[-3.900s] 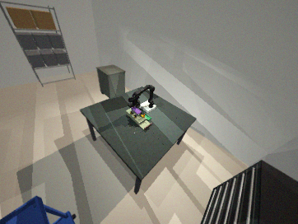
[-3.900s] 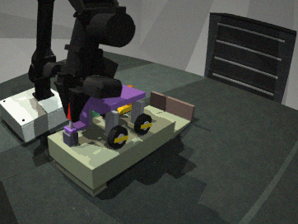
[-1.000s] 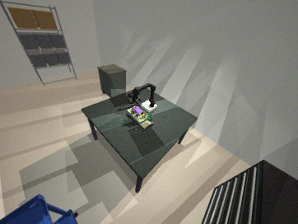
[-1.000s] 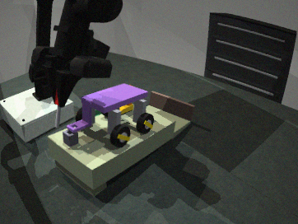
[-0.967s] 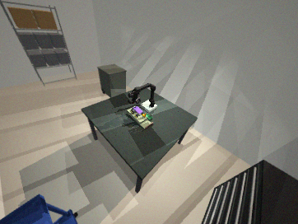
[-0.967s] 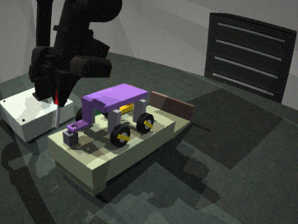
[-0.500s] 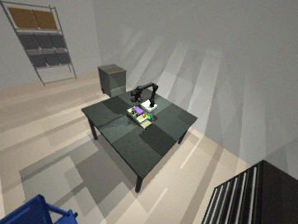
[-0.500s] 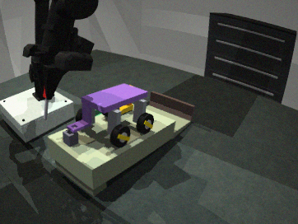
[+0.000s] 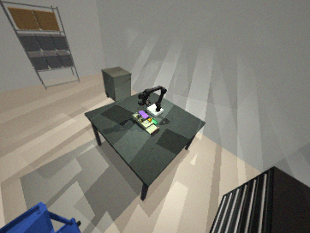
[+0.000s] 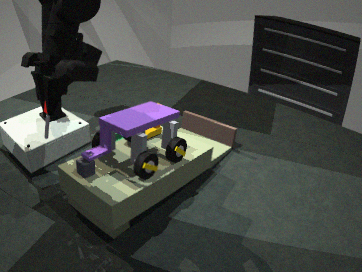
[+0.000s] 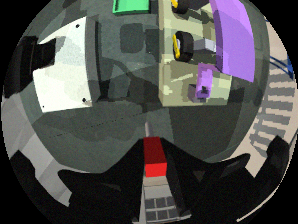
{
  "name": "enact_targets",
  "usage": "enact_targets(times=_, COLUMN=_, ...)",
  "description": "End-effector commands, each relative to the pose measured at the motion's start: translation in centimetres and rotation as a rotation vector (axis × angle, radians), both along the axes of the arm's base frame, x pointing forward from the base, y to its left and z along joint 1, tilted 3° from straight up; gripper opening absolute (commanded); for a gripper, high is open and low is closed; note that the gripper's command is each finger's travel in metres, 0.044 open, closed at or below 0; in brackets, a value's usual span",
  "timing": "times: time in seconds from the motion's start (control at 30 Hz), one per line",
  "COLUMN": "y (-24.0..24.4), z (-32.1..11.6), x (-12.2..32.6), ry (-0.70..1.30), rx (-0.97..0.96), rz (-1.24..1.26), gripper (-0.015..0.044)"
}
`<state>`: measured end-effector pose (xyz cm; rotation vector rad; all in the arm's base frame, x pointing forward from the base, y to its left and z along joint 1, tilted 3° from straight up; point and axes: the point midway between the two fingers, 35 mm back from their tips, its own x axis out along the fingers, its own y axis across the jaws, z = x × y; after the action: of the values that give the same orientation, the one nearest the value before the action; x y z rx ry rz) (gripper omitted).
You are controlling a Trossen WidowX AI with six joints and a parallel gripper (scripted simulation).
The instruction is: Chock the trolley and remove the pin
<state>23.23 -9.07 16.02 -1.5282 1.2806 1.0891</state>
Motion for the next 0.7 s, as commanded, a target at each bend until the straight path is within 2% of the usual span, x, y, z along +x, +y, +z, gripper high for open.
enact_targets(times=0.0, y=1.0, z=-0.2, x=-0.2, ry=0.002, rx=0.005, rz=0.001, gripper=0.0)
enact_targets(times=0.67, y=8.3, z=-0.9, x=-0.5, ry=0.002, rx=0.011, rz=0.001, gripper=0.0)
